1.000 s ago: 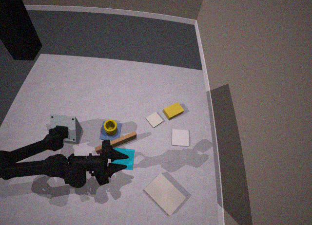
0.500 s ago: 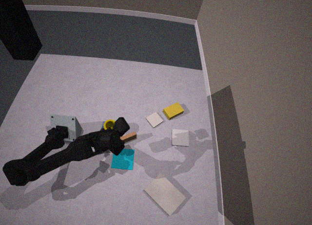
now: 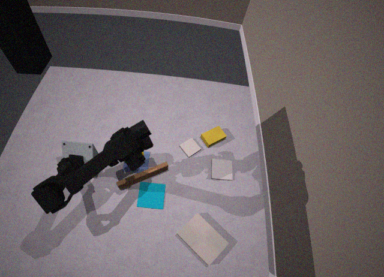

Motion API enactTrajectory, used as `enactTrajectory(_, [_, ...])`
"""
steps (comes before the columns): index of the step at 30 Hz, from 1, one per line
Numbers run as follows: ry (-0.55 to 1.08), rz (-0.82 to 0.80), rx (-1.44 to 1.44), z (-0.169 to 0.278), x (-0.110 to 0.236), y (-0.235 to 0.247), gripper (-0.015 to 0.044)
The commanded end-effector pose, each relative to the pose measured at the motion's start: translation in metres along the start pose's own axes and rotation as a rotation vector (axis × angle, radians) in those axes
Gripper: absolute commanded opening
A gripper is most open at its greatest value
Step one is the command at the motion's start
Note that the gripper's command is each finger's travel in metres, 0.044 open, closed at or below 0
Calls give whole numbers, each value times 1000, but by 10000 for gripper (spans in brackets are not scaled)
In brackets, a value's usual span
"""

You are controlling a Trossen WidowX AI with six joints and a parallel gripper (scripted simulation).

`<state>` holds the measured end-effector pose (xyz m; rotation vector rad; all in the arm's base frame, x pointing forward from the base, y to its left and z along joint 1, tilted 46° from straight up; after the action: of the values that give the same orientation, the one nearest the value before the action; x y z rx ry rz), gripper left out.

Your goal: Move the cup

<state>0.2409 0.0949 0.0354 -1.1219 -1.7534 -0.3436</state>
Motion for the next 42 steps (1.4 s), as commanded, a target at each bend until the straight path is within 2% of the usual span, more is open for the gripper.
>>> enactTrajectory(1, [-157,184,-38,23,-6,-7,167])
enactTrajectory(14, [-157,183,-38,22,-9,-7,167])
enactTrajectory(42, [-158,183,-38,14,-54,-14,167])
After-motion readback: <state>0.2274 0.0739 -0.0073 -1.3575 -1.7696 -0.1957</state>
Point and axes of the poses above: the point midway between the two fingers, 35 mm back from their tips, its own x axis back along the fingers, its own y axis across the jaws, z = x × y, the point moved 3 cm from there along x, back along the fingers, and after that the axes turned 4 degrees about x, right-handed, at the moved point
